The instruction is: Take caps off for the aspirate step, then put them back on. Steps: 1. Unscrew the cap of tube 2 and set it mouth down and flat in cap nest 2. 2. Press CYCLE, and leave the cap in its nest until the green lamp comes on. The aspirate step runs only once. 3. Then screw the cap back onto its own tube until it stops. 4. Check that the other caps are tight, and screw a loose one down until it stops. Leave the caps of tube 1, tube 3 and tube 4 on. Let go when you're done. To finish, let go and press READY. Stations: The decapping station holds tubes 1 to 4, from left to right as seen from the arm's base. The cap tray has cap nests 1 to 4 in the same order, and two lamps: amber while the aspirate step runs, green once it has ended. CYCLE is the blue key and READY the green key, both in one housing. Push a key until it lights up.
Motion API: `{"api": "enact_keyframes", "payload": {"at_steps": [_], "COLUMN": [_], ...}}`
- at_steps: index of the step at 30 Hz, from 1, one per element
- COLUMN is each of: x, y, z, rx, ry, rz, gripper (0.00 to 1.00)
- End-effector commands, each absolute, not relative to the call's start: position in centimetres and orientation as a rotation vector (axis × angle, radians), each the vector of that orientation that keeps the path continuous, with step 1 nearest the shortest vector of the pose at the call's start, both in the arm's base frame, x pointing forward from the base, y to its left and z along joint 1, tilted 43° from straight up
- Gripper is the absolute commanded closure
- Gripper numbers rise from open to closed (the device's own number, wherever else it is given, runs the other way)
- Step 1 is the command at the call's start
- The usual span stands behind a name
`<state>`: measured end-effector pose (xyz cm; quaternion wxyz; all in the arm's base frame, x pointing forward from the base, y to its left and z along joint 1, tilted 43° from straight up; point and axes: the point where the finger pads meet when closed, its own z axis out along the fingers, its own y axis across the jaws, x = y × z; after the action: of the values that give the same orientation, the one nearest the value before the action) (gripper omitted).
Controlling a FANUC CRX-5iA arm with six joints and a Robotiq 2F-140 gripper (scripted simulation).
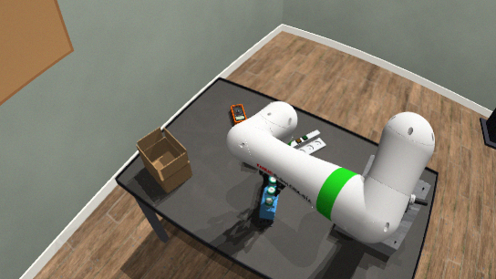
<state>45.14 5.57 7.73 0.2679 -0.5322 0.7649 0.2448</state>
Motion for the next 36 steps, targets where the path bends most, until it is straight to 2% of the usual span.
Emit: {"api": "enact_keyframes", "payload": {"at_steps": [1,18,19,33,36], "x": [45.20,45.29,45.29,45.29,45.30], "y": [5.59,6.02,6.01,6.01,6.03], "z": [7.68,7.20,7.21,7.20,7.20], "rx": [-1.436,-1.436,-1.436,-1.436,-1.572], "ry": [2.064,2.064,2.064,2.064,1.933], "rz": [0.658,0.658,0.658,0.658,0.597], "gripper": [0.59,0.59,0.70,0.70,0.70]}}
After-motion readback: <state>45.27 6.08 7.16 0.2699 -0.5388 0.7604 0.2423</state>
